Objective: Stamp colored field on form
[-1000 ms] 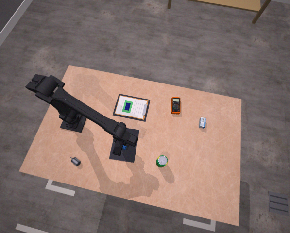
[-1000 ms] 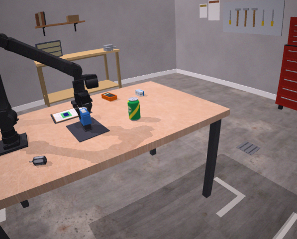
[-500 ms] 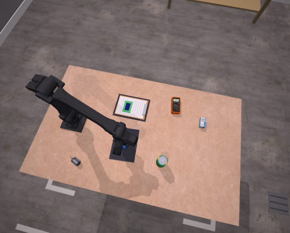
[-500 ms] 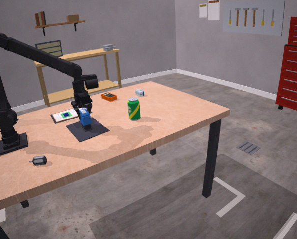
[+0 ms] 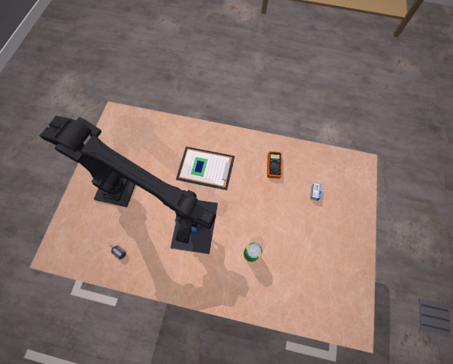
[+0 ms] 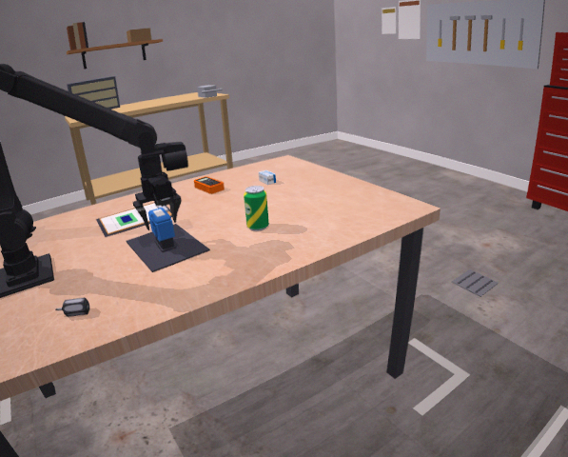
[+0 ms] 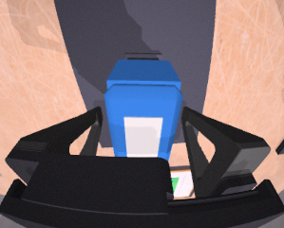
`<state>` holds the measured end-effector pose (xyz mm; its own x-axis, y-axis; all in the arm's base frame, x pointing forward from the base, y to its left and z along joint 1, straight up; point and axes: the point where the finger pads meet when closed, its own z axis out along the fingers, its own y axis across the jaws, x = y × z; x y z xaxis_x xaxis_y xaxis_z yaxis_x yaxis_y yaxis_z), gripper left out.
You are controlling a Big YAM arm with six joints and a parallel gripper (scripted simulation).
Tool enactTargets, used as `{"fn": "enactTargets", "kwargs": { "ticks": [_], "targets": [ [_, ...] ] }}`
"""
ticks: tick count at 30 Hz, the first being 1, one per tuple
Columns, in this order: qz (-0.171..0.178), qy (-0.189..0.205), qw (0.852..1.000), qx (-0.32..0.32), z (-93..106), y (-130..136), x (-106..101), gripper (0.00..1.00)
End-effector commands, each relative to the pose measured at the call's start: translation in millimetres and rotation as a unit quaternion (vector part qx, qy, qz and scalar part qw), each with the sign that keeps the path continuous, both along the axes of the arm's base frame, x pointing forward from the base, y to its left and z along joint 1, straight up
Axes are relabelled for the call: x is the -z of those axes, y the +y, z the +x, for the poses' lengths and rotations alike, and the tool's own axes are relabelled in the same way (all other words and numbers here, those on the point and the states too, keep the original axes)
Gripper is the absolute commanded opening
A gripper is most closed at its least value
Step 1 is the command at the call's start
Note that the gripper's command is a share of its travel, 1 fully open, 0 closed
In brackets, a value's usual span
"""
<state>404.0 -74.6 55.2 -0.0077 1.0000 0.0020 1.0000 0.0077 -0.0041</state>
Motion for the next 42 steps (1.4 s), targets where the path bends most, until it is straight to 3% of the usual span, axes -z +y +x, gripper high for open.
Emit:
{"fn": "enactTargets", "kwargs": {
  "ticks": [1,30,31,32,38,42],
  "targets": [
    [-0.002,-0.007,1.000,-0.001,4.3,2,-4,0.81],
    [-0.002,-0.007,1.000,-0.001,4.3,2,-4,0.81],
    [-0.002,-0.010,1.000,-0.001,6.0,2,-8,0.81],
    [-0.006,-0.031,0.999,-0.001,21.3,-1,-30,0.81],
    [-0.006,-0.033,0.999,-0.001,18.0,-1,-108,0.81],
    [-0.006,-0.034,0.999,-0.001,17.3,-1,-120,0.81]
  ]
}}
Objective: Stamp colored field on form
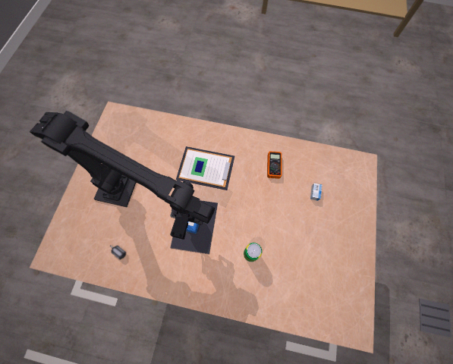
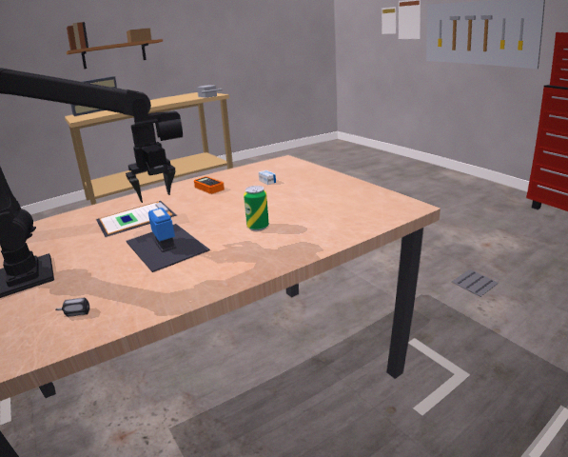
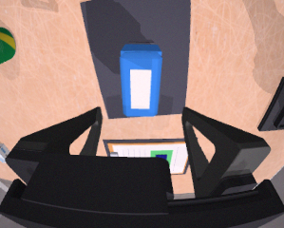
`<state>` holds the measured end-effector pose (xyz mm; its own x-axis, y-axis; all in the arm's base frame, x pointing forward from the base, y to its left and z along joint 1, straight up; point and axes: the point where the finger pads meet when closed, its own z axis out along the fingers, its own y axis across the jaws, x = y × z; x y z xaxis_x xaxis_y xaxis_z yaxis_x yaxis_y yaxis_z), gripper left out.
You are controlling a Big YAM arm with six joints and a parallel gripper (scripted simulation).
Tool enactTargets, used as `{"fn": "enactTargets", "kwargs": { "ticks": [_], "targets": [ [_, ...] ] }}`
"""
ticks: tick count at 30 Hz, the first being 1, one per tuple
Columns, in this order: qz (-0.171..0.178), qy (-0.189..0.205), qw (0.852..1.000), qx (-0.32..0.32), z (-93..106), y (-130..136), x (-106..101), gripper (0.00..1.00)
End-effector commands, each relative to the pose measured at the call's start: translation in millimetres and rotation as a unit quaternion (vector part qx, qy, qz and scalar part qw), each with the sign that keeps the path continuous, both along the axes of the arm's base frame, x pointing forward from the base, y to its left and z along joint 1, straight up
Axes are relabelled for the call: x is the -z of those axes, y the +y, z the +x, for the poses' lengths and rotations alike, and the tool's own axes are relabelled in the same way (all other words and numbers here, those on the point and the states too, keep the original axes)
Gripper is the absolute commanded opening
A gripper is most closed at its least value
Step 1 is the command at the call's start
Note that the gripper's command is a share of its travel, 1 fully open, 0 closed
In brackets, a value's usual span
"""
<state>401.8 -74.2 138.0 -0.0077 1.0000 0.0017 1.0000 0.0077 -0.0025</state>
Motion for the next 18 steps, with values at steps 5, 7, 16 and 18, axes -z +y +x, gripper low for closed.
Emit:
{"fn": "enactTargets", "kwargs": {
  "ticks": [5,7,16,18],
  "targets": [
    [0.002,0.013,1.000,-0.001,-0.1,2,-2,0.81],
    [0.001,0.008,1.000,-0.001,2.6,2,-2,0.81],
    [-0.004,-0.021,1.000,-0.001,15.4,-1,-22,0.81],
    [-0.004,-0.021,1.000,-0.001,15.4,-1,-22,0.81]
  ]
}}
